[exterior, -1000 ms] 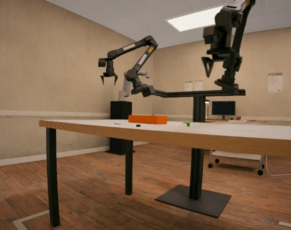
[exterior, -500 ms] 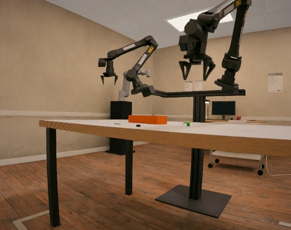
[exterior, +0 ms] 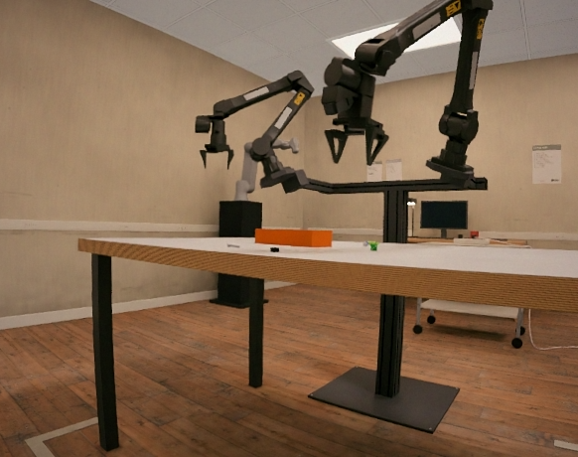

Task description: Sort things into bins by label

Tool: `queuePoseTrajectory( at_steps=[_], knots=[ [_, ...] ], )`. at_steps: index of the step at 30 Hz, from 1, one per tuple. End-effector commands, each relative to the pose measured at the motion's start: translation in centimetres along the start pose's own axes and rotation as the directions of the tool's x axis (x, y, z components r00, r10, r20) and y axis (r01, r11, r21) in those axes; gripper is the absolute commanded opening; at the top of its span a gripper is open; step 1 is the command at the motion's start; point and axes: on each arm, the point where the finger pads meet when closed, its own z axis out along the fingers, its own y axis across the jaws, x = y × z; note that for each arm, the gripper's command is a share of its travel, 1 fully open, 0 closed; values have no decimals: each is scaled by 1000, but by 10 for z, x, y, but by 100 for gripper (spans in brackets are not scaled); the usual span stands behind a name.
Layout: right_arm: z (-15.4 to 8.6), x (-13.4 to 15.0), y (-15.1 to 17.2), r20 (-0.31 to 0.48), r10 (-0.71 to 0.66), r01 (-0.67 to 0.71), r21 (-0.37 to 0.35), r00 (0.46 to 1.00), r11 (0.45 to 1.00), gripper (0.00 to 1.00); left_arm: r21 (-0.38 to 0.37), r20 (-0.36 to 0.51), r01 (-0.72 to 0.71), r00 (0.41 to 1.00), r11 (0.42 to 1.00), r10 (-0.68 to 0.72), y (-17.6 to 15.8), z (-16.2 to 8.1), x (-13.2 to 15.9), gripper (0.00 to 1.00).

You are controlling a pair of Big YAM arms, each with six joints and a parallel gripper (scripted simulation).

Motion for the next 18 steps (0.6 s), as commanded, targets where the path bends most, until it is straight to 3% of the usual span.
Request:
queuePoseTrajectory(
  at_steps=[1,3,18],
  knots=[
    [-2,-3,-2,3,10,-10,7,1000,1000,100,-3,-5,48,999,999,-48,-24,7,9,100],
    [-2,-3,-2,3,10,-10,7,1000,1000,100,-15,-41,54,998,998,-54,-38,8,22,100],
    [-2,-3,-2,3,10,-10,7,1000,1000,100,-45,-39,96,994,994,-98,-126,13,75,100]
  ],
)
